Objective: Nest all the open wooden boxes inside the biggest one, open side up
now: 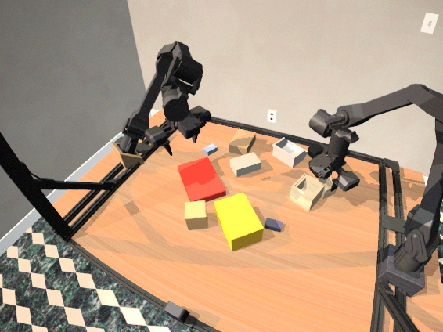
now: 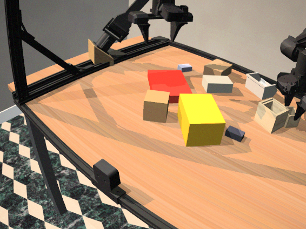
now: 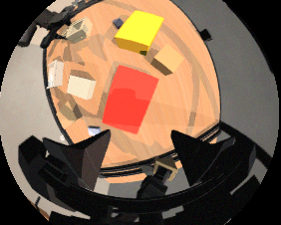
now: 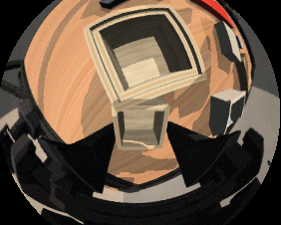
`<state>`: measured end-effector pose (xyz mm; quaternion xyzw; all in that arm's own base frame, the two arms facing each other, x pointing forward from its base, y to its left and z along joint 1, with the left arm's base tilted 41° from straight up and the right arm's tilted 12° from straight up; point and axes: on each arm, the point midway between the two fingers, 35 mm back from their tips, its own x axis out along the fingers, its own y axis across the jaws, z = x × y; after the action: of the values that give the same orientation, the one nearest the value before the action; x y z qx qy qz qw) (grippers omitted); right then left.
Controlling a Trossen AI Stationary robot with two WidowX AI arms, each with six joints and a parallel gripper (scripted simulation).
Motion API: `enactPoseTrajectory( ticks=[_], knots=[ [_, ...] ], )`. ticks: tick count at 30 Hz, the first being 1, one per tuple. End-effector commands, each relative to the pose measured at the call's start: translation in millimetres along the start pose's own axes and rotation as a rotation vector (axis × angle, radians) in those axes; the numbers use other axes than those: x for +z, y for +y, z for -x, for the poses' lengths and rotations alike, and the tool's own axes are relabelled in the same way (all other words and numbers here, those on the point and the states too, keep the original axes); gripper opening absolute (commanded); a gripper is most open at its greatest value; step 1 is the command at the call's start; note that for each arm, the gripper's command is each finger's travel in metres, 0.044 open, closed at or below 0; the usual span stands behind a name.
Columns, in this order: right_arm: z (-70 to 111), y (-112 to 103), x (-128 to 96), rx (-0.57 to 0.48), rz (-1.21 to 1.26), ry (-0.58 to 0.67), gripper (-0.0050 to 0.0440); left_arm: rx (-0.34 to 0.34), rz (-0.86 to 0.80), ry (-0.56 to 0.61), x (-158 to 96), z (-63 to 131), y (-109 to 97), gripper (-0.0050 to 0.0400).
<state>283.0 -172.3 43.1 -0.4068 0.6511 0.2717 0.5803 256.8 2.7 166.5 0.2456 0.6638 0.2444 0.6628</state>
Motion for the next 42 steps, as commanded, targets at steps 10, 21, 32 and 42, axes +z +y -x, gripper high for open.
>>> enactPoseTrajectory(
  ticks=[10,21,32,42],
  knots=[
    [-1.0,1.5,0.7,0.006,0.006,-0.002,0.0199,0.001,0.003,0.000,0.3,-0.1,0.0,0.0400],
    [47.2,0.3,0.7,0.006,0.006,-0.002,0.0000,0.001,0.003,0.000,0.3,-0.1,0.0,0.0400],
    [56.8,-0.6,6.1,0.004,0.149,-0.003,0.0000,0.001,0.003,0.000,0.3,-0.1,0.0,0.0400],
    [64.9,-2.7,20.1,0.004,0.506,-0.005,0.0000,0.001,0.003,0.000,0.3,-0.1,0.0,0.0400]
  ],
)
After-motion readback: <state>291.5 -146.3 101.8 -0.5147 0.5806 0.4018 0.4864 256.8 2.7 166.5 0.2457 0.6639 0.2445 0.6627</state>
